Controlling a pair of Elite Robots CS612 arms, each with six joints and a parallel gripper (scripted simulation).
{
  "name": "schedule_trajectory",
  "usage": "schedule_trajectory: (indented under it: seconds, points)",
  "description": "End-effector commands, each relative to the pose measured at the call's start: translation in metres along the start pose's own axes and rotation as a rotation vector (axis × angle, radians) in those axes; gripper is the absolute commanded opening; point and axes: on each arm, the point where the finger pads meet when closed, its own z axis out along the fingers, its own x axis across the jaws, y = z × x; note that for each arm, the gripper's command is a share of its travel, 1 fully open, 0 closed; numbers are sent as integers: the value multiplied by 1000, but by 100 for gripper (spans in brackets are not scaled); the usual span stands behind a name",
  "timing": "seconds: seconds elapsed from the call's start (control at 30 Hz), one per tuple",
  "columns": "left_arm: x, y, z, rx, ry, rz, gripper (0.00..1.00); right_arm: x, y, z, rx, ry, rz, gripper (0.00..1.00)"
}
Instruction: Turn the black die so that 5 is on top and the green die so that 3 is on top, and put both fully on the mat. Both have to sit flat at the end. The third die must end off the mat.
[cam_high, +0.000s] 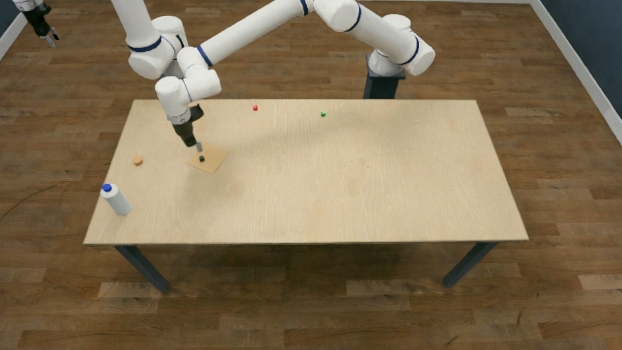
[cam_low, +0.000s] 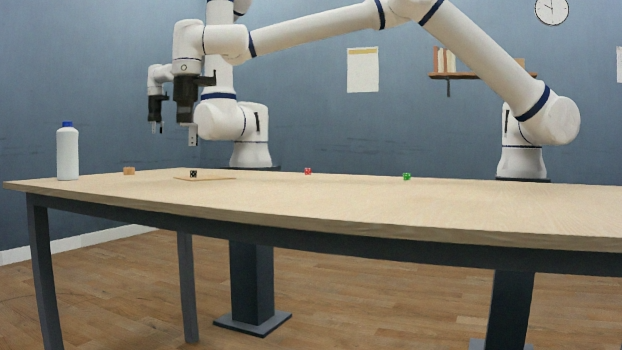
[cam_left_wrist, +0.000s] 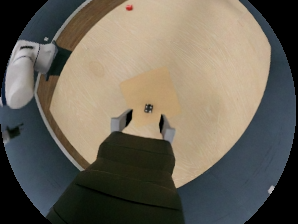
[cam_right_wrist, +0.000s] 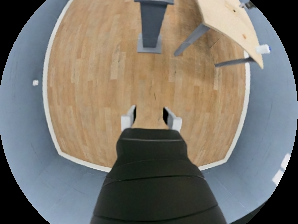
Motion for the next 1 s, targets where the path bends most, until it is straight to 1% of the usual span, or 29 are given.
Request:
schedule_trajectory:
  seconds: [0.0,0.3,0.47,0.63,0.8,0.87,0.97]
  points:
    - [0,1,-2,-2,0,0,100,0,1,-1,-2,0,0,100]
    - [0,0,-2,-2,0,16,100,0,1,-1,-2,0,0,100]
    - [1,0,-1,-2,0,71,100,0,1,-1,-2,0,0,100]
    - [1,-2,0,-2,0,177,100,0,1,-1,-2,0,0,100]
    - [3,-3,1,-2,0,333,100,0,1,-1,-2,0,0,100]
    - [3,-3,1,-2,0,333,100,0,1,-1,-2,0,0,100]
    - [3,-4,2,-2,0,447,100,0,1,-1,-2,0,0,100]
